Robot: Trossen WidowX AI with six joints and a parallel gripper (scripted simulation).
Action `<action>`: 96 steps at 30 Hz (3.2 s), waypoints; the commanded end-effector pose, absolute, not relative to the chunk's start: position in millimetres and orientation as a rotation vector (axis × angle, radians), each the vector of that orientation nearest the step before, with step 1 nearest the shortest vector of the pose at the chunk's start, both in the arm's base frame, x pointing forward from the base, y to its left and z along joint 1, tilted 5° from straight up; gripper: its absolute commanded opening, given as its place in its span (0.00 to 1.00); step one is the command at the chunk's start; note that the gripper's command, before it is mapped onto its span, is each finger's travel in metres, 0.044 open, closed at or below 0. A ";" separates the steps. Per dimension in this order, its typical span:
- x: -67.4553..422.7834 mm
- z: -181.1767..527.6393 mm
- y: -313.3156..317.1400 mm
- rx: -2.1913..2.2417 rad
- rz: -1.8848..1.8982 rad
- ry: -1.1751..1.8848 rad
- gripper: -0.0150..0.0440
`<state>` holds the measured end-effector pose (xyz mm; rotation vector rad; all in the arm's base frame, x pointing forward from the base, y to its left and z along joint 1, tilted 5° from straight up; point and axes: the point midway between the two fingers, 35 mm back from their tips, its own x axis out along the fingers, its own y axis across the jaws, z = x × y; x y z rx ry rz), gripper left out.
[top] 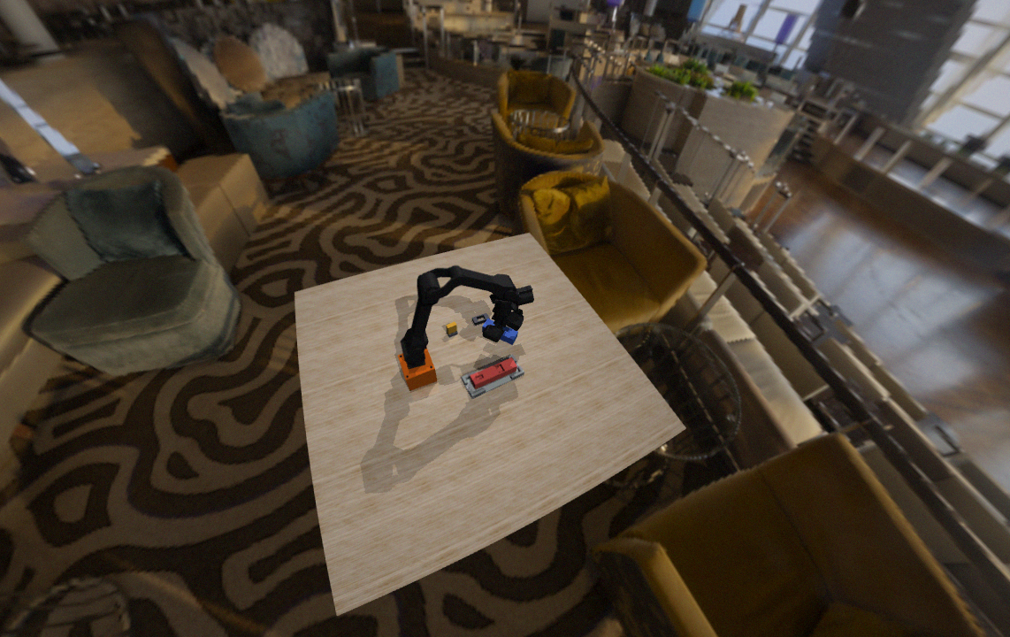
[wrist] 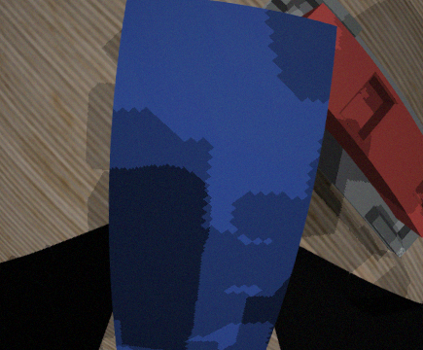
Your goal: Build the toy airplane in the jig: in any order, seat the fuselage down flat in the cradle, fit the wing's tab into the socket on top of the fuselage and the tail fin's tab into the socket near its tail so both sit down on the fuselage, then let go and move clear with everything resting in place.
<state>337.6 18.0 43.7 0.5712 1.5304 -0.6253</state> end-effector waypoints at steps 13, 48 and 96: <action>329.1 38.7 -33.0 0.774 -0.846 1.442 0.25; 307.2 28.6 -91.3 1.028 -1.123 1.311 0.58; 305.7 -9.5 -92.6 1.032 -1.123 1.313 0.56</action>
